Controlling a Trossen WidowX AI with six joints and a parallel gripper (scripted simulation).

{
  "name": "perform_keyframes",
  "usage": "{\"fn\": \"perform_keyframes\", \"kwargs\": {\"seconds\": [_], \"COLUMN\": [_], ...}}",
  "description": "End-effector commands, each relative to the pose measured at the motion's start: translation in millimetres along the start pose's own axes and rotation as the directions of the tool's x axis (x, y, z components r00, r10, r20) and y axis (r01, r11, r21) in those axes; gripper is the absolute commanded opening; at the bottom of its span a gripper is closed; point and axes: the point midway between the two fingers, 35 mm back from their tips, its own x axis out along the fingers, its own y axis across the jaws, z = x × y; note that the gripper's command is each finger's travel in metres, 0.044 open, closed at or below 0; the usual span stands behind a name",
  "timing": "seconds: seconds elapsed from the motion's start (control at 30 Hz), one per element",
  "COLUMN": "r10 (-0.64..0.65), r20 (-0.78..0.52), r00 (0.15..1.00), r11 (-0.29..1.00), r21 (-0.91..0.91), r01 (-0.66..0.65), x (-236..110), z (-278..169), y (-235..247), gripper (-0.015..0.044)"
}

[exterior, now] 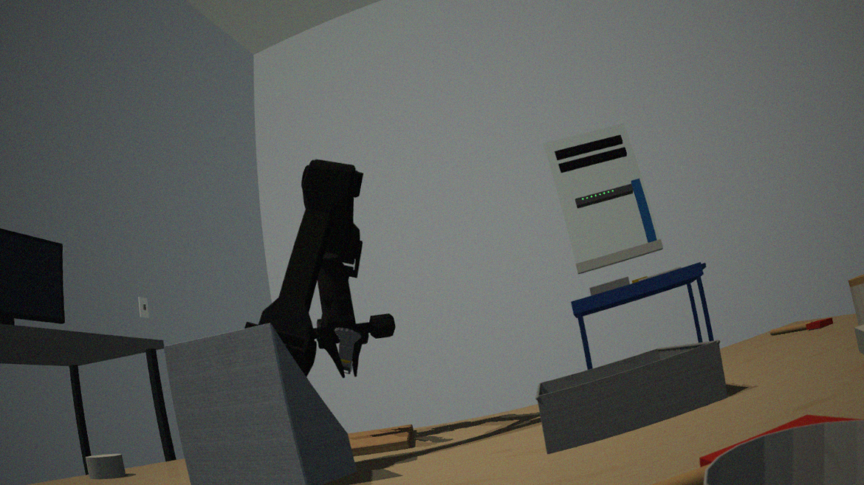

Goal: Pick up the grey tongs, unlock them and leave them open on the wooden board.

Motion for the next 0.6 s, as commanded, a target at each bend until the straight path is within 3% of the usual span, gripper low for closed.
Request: {"fn": "perform_keyframes", "kwargs": {"seconds": [0.0,0.57], "r10": [-0.01,-0.021], "r20": [0.03,0.165], "r00": [0.999,0.986], "r11": [0.999,0.984], "r21": [0.035,0.177], "r01": [0.009,-0.009], "x": [-5.0,-27.8], "z": [4.6,19.9], "y": [5.9,33.3], "gripper": [-0.015,-0.015]}}
